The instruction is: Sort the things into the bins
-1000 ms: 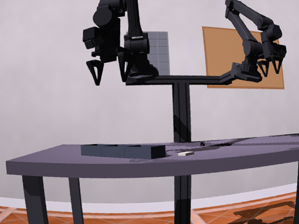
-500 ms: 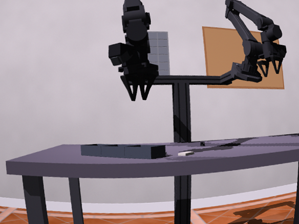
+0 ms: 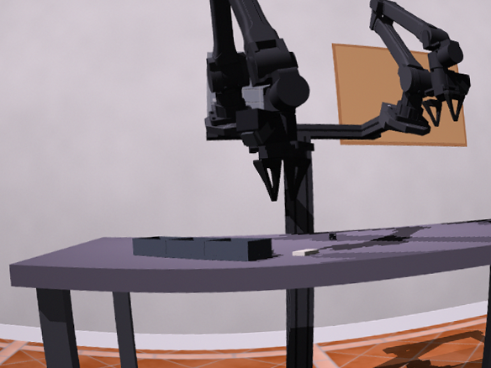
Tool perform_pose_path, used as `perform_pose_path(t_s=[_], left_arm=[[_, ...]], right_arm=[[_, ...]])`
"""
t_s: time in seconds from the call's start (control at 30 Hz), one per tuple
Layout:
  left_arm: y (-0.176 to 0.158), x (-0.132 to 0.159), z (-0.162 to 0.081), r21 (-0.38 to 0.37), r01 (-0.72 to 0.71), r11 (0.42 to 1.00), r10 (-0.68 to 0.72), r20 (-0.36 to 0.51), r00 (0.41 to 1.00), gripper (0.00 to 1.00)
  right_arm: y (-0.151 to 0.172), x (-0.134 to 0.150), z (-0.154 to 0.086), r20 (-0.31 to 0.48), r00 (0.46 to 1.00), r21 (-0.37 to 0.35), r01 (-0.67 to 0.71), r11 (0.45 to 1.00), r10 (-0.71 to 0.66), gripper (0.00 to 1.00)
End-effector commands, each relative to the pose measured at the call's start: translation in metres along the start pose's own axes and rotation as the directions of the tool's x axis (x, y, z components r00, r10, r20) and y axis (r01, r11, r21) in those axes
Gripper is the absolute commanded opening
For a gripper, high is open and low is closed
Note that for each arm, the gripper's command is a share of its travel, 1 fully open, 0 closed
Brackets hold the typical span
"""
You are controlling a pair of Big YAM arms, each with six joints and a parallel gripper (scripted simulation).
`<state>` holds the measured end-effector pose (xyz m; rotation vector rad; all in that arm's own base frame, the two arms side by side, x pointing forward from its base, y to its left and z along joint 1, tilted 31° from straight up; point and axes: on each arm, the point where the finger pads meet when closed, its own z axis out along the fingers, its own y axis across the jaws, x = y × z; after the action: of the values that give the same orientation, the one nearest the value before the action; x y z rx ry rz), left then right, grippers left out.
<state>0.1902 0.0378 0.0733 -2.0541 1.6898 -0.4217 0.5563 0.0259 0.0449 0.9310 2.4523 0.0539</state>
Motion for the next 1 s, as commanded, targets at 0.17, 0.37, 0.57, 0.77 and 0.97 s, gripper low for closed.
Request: perform_pose_path(t_s=[0.17,0.37,0.57,0.77,0.97], left_arm=[[0.004,-0.001,0.000,-0.011,0.018,1.000,-0.018,0.002,1.000,1.00],[0.004,-0.001,0.000,-0.011,0.018,1.000,-0.018,0.002,1.000,1.00],[0.004,-0.001,0.000,-0.011,0.018,1.000,-0.018,0.002,1.000,1.00],[0.004,-0.001,0.000,-0.011,0.018,1.000,-0.018,0.002,1.000,1.00],[0.004,-0.001,0.000,-0.011,0.018,1.000,-0.018,0.002,1.000,1.00]], right_arm=[[0.056,0.016,0.030,0.029,0.999,-0.032,-0.043,0.999,0.044,0.39],[0.047,-0.011,0.013,0.043,0.997,-0.038,-0.070,0.997,0.072,0.39],[0.036,0.021,0.035,0.005,0.999,-0.005,-0.037,0.999,0.037,0.39],[0.036,0.019,0.032,0.015,0.999,-0.011,-0.047,0.999,0.048,0.39],[0.032,0.011,0.029,0.021,0.998,-0.011,-0.052,0.999,0.053,0.39]])
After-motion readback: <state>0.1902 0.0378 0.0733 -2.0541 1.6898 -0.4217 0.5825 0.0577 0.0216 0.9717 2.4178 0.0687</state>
